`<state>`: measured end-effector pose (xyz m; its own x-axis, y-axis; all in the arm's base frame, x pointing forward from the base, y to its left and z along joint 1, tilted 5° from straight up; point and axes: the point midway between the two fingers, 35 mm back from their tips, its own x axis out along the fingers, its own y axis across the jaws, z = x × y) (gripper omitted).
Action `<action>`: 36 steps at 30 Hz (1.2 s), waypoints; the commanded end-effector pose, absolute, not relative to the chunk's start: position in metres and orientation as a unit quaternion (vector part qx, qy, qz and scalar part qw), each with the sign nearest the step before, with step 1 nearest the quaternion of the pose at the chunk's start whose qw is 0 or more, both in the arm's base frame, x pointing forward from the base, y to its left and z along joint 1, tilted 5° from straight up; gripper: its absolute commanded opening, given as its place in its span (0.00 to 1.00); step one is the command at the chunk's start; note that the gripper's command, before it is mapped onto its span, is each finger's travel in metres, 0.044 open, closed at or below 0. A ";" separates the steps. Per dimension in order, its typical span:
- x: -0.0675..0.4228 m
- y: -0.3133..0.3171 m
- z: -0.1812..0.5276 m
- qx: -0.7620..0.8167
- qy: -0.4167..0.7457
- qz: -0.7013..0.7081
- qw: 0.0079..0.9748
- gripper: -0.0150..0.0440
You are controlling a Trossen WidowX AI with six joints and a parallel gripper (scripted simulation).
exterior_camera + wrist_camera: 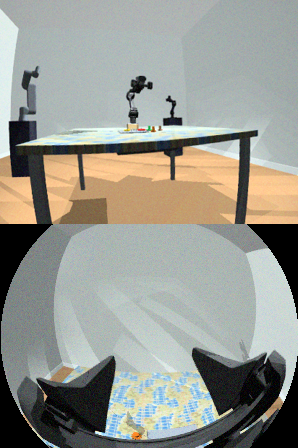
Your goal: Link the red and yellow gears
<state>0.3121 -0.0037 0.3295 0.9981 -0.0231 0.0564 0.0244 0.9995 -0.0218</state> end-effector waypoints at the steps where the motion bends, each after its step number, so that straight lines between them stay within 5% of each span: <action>1: 0.314 -0.003 0.328 -0.011 -0.023 -0.011 1.000 0.98; 13: 0.389 0.025 0.195 -0.009 0.343 0.036 0.938 1.00; 24: 0.383 0.051 0.067 -0.012 0.652 0.064 0.756 1.00; 36: 0.377 0.060 0.043 -0.014 0.710 0.067 0.701 1.00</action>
